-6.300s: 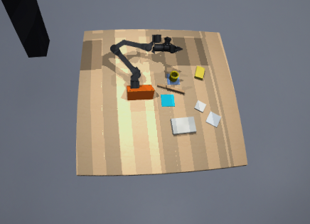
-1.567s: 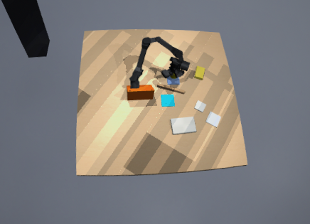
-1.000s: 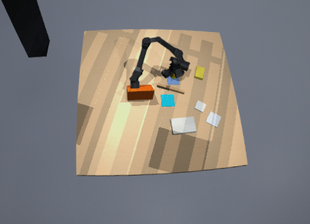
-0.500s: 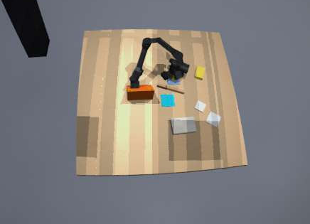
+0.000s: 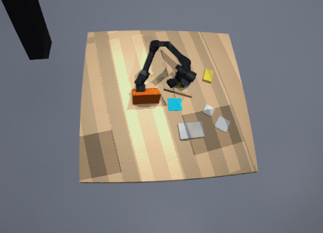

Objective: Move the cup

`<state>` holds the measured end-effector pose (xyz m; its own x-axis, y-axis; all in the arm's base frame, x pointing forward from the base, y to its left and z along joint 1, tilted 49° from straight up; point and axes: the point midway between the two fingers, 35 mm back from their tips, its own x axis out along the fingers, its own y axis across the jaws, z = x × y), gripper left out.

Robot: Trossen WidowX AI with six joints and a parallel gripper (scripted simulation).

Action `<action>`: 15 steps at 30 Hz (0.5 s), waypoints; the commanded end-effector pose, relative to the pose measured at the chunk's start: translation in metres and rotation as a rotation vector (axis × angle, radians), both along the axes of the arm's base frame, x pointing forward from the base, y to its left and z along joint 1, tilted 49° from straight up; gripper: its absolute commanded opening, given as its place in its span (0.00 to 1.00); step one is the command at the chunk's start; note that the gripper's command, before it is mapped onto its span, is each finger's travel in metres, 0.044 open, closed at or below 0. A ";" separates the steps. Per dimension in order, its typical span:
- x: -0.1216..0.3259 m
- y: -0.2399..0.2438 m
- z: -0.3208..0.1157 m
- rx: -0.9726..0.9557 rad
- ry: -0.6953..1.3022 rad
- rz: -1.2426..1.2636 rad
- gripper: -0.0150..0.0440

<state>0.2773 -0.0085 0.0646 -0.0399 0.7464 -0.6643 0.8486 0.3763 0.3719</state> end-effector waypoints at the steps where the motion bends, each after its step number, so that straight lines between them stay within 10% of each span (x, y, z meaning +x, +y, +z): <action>1: -0.005 -0.011 -0.012 0.000 0.005 -0.002 0.25; 15: -0.016 -0.039 -0.041 -0.002 0.005 -0.001 0.25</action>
<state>0.2656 -0.0387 0.0334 -0.0418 0.7457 -0.6650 0.8499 0.3765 0.3687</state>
